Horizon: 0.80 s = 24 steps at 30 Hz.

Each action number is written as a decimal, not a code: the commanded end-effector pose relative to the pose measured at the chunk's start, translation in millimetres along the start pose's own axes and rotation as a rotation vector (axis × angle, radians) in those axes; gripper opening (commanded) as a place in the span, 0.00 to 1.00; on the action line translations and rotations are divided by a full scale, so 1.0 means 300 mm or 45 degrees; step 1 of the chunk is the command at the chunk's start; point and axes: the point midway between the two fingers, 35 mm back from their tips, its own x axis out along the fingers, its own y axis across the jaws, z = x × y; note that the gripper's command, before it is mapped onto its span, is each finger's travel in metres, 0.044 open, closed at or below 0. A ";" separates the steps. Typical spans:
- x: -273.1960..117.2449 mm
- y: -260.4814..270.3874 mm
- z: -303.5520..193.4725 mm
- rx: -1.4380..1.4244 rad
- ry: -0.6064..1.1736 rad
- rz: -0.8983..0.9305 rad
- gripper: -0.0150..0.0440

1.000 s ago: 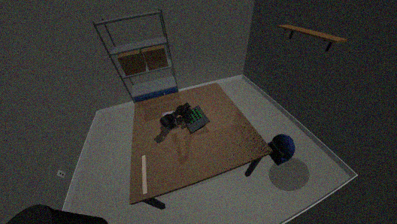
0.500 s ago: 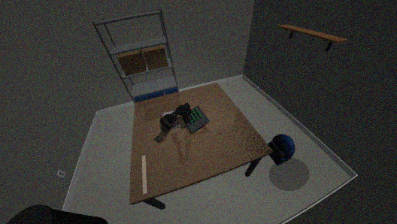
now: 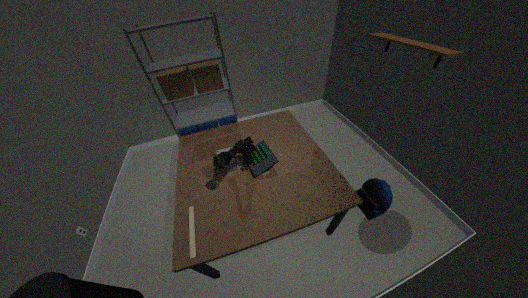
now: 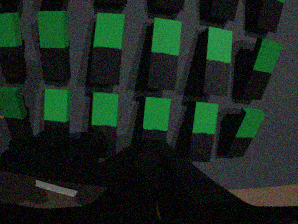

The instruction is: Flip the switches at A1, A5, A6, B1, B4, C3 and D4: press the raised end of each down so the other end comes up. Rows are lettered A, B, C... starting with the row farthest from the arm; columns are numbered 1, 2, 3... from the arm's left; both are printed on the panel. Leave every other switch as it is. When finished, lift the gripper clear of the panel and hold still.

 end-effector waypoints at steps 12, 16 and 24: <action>0.009 0.001 -0.005 -0.009 0.004 -0.002 0.25; 0.010 0.001 -0.005 -0.009 0.004 -0.002 0.25; 0.014 0.001 -0.005 -0.009 0.004 -0.003 0.25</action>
